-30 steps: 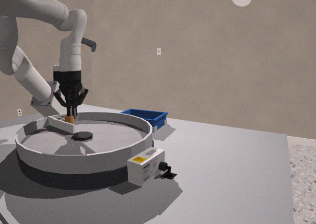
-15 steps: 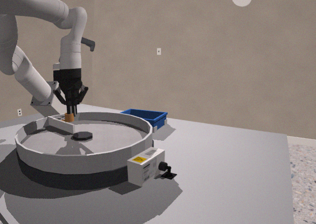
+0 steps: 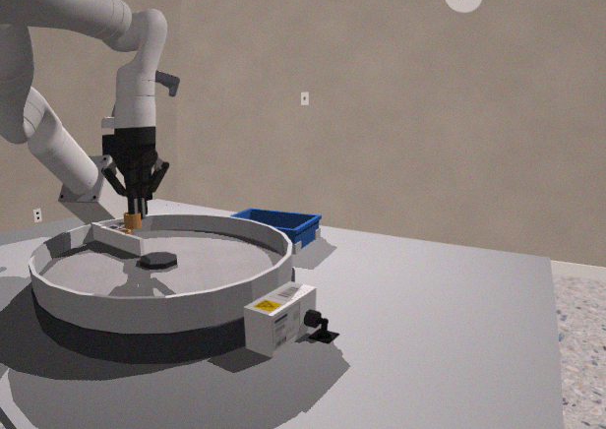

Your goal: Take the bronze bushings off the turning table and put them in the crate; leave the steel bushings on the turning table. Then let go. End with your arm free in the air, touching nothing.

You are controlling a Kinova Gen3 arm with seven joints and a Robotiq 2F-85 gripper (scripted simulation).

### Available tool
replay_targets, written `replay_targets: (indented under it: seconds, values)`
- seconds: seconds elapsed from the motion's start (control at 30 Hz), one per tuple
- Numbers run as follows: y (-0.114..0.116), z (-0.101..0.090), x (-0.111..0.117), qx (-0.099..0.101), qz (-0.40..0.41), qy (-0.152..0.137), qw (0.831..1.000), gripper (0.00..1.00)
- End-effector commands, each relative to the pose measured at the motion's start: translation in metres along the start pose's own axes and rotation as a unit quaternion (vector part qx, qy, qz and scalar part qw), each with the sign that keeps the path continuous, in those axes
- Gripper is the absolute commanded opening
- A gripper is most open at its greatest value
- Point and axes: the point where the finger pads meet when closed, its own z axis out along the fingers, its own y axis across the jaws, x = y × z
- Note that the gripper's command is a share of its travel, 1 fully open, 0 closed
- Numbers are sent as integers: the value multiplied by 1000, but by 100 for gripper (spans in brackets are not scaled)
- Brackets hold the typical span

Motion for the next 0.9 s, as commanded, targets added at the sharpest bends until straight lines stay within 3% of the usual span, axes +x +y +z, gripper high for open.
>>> replay_targets:
  seconds: [0.0, 0.63, 0.8, 0.87]
  values:
    - [0, -1, 0, -1, 0, -1, 1000, 0]
    - [0, -8, 0, -1, 0, 0, 1000, 0]
    - [0, -38, 0, -1, 0, -1, 1000, 0]
    - [0, -38, 0, -1, 0, -1, 1000, 0]
